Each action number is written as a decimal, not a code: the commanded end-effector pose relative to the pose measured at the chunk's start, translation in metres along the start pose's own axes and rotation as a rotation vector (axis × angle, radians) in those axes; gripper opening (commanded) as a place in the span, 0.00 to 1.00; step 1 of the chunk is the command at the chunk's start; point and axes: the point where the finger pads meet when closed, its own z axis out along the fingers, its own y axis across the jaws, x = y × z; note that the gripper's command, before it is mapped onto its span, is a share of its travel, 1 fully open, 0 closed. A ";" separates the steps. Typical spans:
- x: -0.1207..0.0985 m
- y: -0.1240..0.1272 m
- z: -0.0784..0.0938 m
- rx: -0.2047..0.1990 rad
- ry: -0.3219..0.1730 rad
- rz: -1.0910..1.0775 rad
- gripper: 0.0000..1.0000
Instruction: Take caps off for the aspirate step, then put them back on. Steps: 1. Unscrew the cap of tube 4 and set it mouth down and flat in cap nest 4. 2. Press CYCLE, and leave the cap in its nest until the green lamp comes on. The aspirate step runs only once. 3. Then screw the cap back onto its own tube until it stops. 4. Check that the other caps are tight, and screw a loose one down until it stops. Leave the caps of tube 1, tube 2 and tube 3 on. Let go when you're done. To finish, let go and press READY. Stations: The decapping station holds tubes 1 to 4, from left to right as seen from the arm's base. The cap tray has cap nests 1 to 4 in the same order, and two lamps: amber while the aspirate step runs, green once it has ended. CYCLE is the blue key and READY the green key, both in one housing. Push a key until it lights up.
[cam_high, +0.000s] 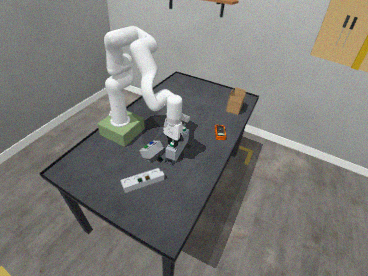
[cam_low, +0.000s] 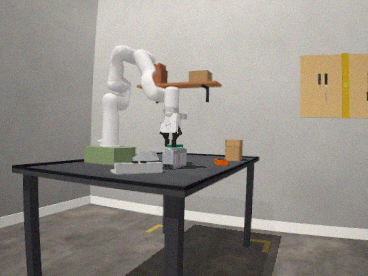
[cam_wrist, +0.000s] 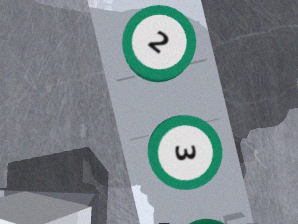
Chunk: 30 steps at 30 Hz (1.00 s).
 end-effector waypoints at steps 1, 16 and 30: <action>0.000 0.002 -0.001 -0.004 0.006 0.016 0.00; 0.000 0.002 -0.001 -0.004 0.006 -0.134 0.00; 0.000 0.002 -0.001 -0.006 0.005 -0.507 0.00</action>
